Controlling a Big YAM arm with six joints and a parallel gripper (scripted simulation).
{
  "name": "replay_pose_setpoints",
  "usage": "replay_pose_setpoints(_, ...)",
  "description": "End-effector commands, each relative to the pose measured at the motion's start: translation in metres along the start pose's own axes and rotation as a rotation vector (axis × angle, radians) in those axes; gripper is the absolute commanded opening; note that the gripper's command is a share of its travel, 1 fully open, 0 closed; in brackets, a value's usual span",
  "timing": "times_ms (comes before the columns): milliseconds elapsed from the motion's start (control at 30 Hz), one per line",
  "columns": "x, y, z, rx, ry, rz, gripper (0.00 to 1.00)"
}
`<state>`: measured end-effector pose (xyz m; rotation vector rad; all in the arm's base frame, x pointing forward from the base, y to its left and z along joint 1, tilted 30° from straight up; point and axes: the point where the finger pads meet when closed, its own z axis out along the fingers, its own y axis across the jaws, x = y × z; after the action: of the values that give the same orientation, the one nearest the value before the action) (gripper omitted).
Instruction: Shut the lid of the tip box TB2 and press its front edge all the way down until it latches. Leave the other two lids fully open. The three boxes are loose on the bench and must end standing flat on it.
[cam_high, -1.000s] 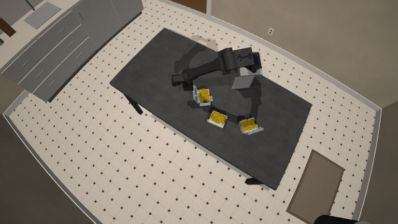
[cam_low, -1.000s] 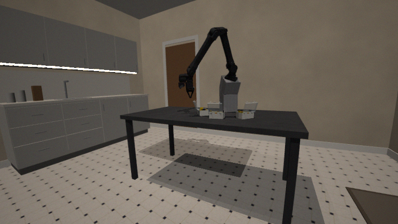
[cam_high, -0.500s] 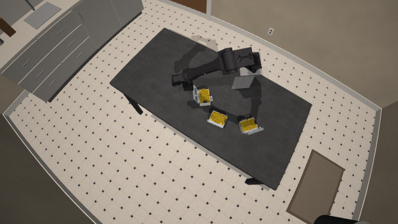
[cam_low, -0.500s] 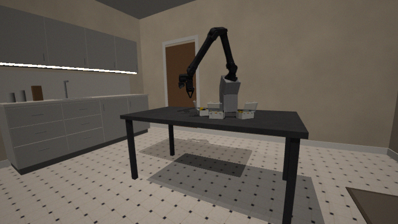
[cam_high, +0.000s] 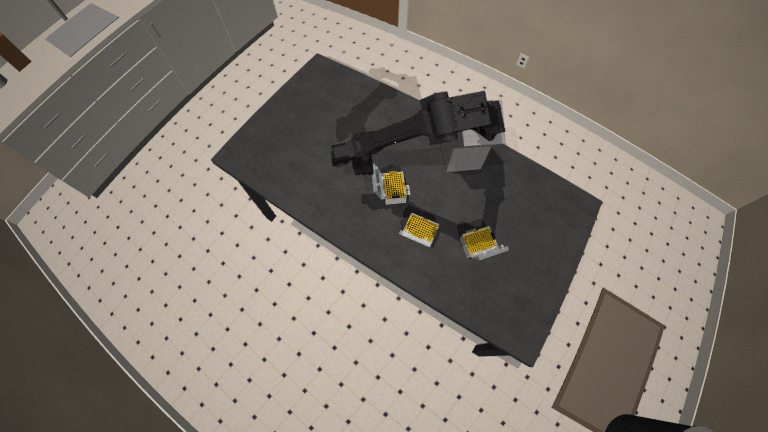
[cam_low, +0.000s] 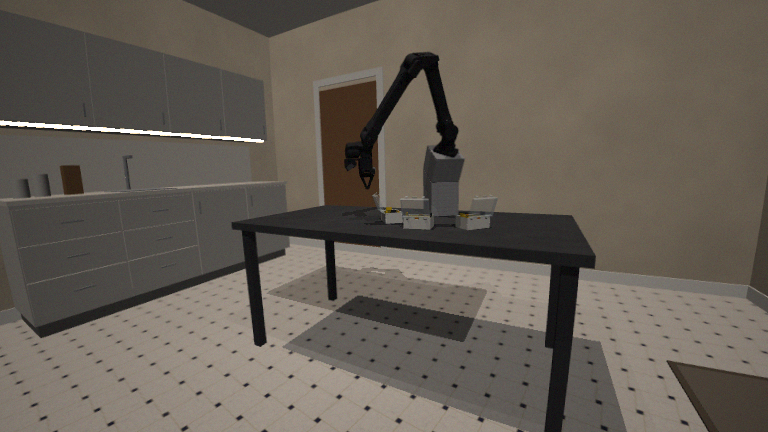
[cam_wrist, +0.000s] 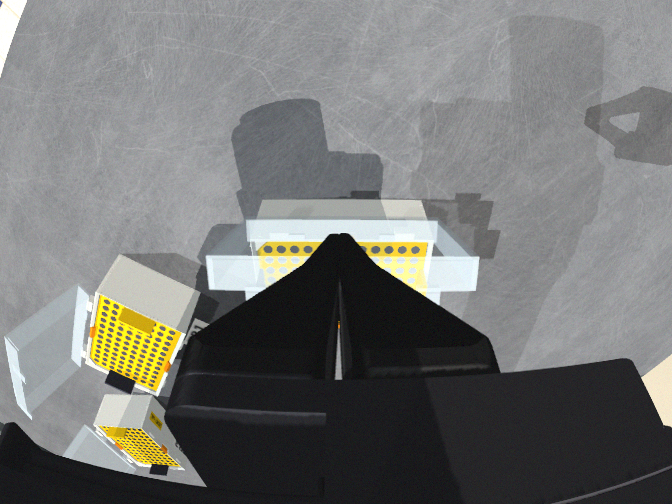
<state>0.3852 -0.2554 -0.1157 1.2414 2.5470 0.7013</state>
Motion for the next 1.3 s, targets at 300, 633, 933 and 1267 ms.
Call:
replay_pose_setpoints(300,-0.006,0.003,0.014,-0.001,-0.007,-0.006,0.00)
replay_pose_setpoints(633,-0.013,0.005,0.026,-0.002,-0.021,-0.014,0.00)
replay_pose_setpoints(933,-0.012,0.004,0.041,-0.001,-0.017,-0.012,0.00)
replay_pose_setpoints(1267,-0.025,0.007,0.036,-0.009,-0.059,-0.014,0.00)
